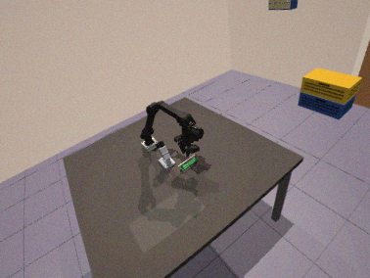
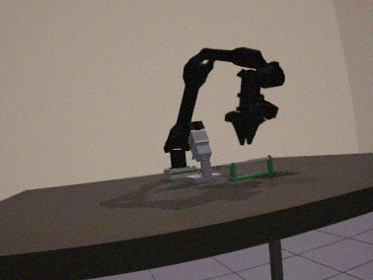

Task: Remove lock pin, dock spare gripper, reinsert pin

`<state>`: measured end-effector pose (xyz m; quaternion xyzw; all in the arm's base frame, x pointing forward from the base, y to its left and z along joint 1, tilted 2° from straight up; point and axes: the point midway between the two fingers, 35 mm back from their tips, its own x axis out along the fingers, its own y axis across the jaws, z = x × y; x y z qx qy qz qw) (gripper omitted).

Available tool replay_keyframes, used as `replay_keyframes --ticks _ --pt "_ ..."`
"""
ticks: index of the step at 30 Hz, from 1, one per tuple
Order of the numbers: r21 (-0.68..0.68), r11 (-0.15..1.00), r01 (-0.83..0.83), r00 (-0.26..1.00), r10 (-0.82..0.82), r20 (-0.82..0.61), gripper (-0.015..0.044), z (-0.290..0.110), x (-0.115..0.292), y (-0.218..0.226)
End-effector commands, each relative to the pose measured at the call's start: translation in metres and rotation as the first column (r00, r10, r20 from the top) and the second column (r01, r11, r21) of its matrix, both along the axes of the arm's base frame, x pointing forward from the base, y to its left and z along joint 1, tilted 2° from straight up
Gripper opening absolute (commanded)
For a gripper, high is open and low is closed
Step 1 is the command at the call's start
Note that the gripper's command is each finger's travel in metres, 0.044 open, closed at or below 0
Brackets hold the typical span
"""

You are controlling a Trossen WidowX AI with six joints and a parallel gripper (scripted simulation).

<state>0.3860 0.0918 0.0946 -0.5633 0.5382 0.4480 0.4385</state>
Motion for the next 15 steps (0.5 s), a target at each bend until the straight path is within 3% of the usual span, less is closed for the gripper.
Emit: replay_keyframes --ticks 1,15 --pt "-0.004 1.000 -0.002 1.000 0.002 0.001 0.0180 -0.021 0.000 0.001" --pt "-0.004 1.000 -0.002 1.000 0.002 0.001 0.0180 -0.040 0.001 0.003"
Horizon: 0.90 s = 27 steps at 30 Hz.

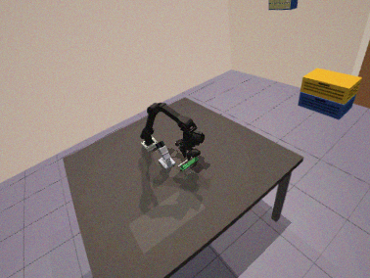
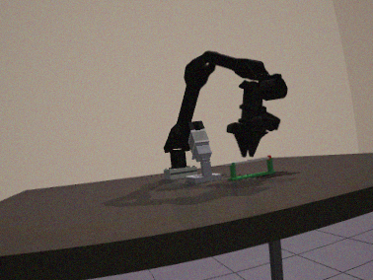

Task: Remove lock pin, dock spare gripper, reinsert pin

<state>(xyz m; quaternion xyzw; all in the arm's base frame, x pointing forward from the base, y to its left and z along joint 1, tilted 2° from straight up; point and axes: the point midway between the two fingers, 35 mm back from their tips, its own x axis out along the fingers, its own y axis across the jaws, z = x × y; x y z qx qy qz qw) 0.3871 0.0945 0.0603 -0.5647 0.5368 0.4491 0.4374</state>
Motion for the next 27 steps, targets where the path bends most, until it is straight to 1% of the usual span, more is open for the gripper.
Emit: replay_keyframes --ticks 1,22,27 --pt "-0.003 1.000 0.003 1.000 -0.003 0.001 0.0180 -0.008 0.000 0.000" --pt "-0.003 1.000 0.003 1.000 -0.003 0.001 0.0180 -0.042 0.000 0.002" --pt "-0.003 1.000 0.003 1.000 -0.003 0.001 0.0180 -0.045 0.000 0.002"
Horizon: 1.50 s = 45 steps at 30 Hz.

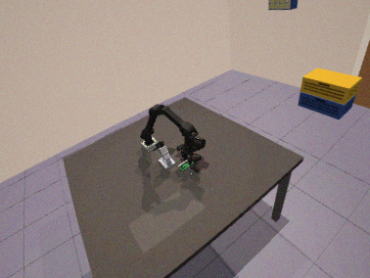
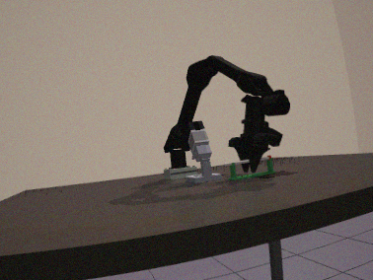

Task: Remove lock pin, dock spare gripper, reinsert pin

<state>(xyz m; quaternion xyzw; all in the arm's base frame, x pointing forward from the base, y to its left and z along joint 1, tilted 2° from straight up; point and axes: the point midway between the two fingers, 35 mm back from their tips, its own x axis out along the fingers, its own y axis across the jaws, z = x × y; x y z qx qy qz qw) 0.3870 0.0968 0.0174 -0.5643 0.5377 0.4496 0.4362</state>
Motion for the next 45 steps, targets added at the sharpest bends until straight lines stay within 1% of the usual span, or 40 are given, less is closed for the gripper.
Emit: replay_keyframes --ticks 1,7,19,40,45 --pt "-0.002 1.000 0.003 1.000 -0.003 0.004 0.0154 -0.002 0.000 0.000" --pt "-0.002 1.000 0.003 1.000 -0.003 0.004 0.0000 -0.002 0.000 0.000" --pt "-0.002 1.000 0.003 1.000 -0.003 0.004 0.0000 0.001 0.000 0.000" --pt "-0.002 1.000 0.003 1.000 -0.003 0.004 0.0000 0.064 0.000 -0.003" --pt "-0.002 1.000 0.003 1.000 -0.003 0.004 0.0000 0.068 -0.001 -0.003"
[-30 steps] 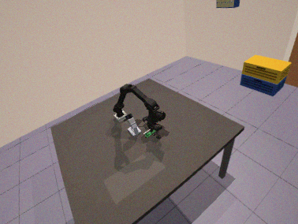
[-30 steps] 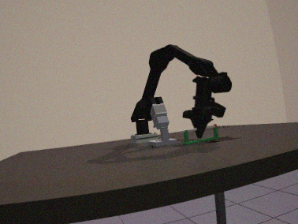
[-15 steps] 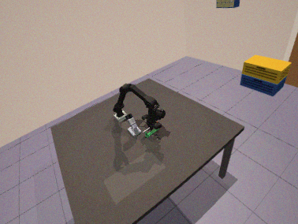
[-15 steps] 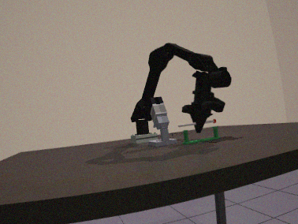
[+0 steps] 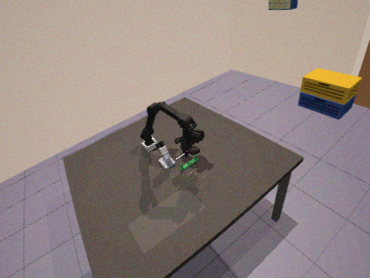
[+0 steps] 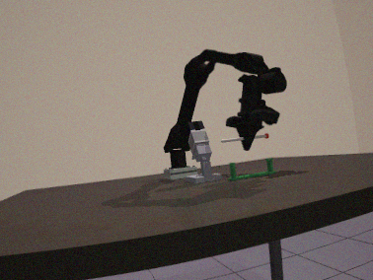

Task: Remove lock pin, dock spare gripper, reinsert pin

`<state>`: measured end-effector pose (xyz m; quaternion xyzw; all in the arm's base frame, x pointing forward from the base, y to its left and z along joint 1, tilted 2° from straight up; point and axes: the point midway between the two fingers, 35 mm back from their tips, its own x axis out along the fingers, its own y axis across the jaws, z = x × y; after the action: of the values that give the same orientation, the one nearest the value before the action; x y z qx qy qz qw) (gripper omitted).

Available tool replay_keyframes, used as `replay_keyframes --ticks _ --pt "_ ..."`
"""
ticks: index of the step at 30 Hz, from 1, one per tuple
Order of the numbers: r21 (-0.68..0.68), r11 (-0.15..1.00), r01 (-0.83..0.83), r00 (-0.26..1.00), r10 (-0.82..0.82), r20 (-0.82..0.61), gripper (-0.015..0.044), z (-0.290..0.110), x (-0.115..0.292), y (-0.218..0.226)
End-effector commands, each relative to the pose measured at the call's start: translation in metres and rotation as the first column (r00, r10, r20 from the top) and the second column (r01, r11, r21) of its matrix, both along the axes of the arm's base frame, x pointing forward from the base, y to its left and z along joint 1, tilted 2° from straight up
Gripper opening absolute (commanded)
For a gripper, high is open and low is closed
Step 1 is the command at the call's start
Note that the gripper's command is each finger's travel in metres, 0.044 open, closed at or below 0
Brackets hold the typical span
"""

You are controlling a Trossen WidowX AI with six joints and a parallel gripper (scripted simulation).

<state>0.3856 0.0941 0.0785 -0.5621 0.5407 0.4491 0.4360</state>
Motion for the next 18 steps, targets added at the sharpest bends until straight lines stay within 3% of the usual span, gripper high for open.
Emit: replay_keyframes --ticks 1,18 --pt "0.000 1.000 0.000 1.000 0.000 0.000 0.0006 0.000 0.000 0.000" --pt "0.001 1.000 0.029 1.000 -0.029 -0.003 0.0000 0.005 -0.016 0.005"
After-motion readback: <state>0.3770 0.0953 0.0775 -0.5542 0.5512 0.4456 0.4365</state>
